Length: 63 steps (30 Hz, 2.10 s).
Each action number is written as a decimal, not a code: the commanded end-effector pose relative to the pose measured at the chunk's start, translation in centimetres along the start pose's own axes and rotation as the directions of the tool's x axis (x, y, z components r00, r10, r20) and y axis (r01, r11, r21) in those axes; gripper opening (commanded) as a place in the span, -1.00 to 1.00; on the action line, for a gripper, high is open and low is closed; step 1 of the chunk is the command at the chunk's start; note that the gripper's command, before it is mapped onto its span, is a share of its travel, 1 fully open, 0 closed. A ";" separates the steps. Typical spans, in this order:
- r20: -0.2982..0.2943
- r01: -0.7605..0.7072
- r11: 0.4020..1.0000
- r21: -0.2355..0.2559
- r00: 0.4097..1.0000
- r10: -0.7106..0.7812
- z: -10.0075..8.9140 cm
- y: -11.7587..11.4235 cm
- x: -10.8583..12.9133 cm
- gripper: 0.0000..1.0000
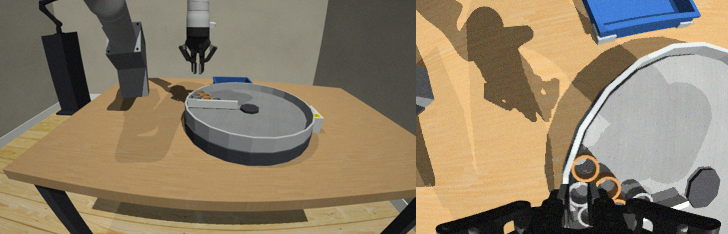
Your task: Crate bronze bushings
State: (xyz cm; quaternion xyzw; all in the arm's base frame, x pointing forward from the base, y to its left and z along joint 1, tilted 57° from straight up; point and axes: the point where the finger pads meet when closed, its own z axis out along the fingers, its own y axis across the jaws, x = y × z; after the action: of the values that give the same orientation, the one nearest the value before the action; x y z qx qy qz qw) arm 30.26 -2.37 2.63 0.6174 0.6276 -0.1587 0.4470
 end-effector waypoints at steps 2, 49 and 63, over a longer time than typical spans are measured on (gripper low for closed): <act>-0.001 0.000 1.000 0.000 1.000 0.000 0.0 0.0 0.0 -0.69; 0.000 0.655 0.756 -0.001 0.756 -0.655 1.4 1.1 1.2 -0.69; 0.000 0.814 0.580 -0.001 0.580 -0.814 1.9 1.5 1.5 -0.69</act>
State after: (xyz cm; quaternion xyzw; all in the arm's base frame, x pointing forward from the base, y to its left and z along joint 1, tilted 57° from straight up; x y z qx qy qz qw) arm 32.53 -2.58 0.98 0.2609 0.8403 -0.3460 0.3257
